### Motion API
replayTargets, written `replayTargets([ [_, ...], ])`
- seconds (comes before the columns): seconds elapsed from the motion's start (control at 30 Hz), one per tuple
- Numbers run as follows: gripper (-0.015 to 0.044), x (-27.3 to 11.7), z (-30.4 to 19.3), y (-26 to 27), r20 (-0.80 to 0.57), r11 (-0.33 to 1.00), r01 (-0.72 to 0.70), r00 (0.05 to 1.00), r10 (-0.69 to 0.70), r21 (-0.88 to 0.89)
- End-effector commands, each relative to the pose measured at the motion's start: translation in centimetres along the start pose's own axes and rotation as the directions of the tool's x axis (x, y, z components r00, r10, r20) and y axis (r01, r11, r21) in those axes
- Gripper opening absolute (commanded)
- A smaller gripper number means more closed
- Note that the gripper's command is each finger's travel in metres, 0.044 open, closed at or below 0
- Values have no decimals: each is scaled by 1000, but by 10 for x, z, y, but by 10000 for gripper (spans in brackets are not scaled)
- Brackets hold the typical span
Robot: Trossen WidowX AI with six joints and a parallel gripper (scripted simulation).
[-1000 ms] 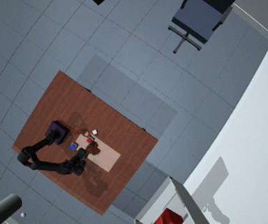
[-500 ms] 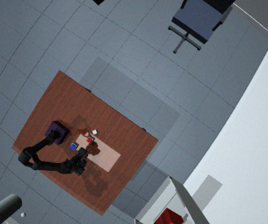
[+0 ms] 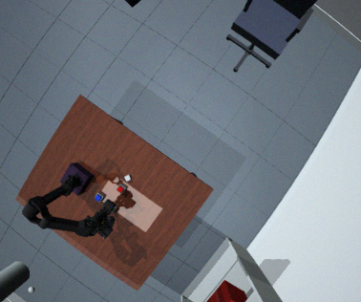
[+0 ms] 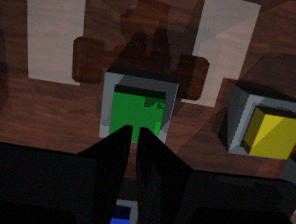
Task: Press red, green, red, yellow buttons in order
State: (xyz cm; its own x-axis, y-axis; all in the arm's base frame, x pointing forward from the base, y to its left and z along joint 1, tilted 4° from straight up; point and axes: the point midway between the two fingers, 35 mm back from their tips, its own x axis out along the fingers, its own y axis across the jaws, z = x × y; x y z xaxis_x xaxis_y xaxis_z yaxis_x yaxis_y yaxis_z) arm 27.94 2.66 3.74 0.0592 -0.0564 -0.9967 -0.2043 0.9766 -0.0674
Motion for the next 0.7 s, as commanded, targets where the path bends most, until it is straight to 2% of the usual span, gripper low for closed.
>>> replayTargets([
  [0.0, 20, -11, 1, 0, 9, 1000, -2, 1000, 2, 2],
  [0.07, 20, -21, 2, 0, 10, 1000, -2, 1000, 2, 2],
  [0.2, 20, -70, 1, 0, 10, 1000, -3, 1000, 3, 2],
  [0.33, 20, -73, 1, 2, 10, 1000, -3, 1000, 3, 2],
  [0.67, 20, -74, -10, 127, 7, 1000, -17, 1000, 17, 2],
])
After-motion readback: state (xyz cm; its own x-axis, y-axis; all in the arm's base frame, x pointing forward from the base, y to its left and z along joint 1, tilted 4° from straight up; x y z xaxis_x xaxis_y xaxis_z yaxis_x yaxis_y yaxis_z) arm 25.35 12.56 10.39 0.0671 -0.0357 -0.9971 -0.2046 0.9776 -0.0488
